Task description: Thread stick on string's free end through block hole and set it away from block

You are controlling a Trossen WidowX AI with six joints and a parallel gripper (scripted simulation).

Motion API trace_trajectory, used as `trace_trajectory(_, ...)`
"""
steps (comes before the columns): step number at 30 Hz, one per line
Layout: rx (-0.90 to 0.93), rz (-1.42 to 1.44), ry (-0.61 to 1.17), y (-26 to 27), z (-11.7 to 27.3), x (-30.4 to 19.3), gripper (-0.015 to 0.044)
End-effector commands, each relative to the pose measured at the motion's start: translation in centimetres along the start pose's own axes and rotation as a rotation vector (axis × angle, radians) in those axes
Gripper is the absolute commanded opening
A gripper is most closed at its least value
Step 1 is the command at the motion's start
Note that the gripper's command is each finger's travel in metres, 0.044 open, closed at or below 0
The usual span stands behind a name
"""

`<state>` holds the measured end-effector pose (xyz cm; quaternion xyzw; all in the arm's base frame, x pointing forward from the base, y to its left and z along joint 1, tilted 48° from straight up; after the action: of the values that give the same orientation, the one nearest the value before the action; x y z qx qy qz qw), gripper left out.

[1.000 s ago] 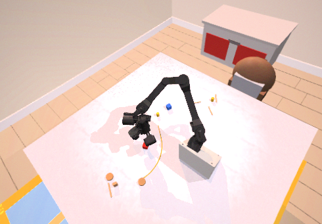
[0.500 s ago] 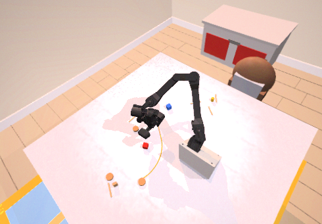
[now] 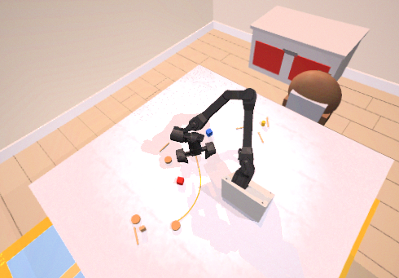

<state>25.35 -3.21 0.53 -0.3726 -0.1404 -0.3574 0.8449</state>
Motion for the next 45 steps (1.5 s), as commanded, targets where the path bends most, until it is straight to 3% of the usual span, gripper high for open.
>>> trace_trajectory(1, -0.007, -0.016, -0.005, -0.2, -0.1, -0.1, 0.0387)
trace_trajectory(11, -0.007, -0.016, -0.005, -0.2, -0.1, -0.1, 0.0125)
trace_trajectory(45, -0.005, -0.016, -0.003, -0.1, -4.0, 0.0, 0.012)
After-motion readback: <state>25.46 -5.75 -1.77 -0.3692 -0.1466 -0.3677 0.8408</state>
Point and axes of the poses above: the point midway between the two fingers, 35 mm back from their tips, its own z axis back along the fingers, its own y axis across the jaws, x = y × z, the point moved 4 cm from there along z, back along the fingers, and after that the axes turned 4 degrees about -z, right-handed, at the moved point
